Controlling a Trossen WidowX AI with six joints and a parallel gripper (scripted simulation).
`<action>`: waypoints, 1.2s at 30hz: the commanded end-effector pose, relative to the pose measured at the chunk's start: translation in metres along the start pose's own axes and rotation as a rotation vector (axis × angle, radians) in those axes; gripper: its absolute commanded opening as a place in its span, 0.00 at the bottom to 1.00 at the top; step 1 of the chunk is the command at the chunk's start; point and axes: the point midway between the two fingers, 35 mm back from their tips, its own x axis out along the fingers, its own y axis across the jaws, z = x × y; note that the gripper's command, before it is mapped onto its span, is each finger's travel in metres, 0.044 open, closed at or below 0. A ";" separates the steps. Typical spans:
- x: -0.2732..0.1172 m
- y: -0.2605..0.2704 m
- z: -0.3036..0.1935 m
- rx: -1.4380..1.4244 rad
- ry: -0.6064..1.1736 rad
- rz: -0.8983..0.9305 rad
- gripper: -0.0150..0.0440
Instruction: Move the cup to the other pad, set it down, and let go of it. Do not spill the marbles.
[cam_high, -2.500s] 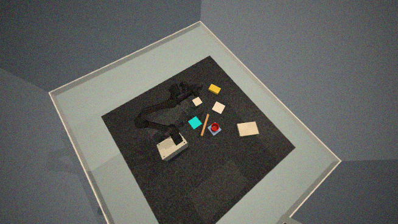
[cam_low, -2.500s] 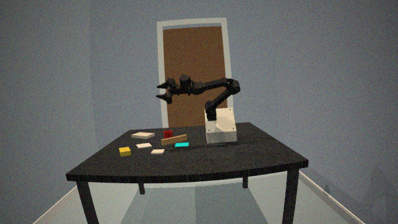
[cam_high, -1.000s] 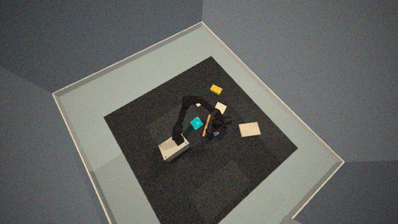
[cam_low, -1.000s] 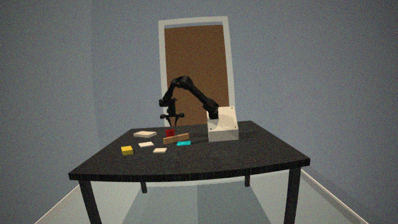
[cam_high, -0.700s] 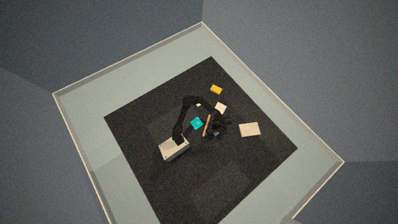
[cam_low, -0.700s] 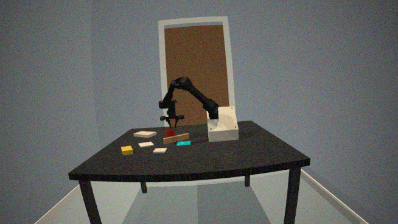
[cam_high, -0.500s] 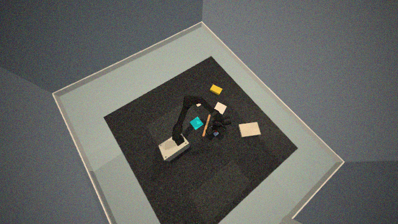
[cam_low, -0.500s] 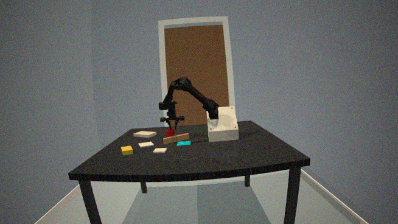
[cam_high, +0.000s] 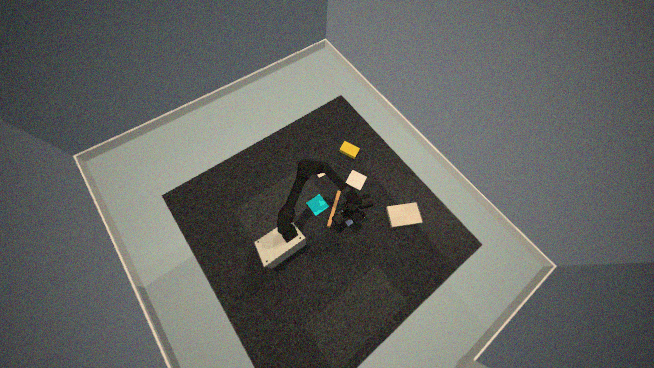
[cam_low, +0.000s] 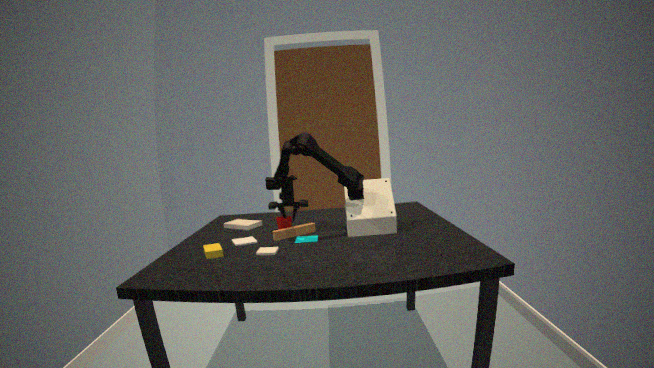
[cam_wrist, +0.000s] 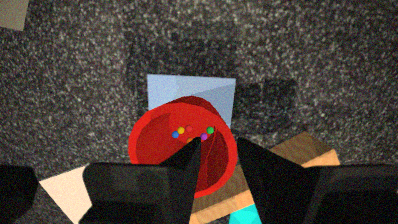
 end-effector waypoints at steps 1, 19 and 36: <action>0.010 -0.004 0.000 0.010 0.010 -0.010 0.50; 0.015 -0.004 -0.001 0.004 0.005 -0.008 0.47; 0.015 -0.004 -0.001 0.004 0.005 -0.008 0.28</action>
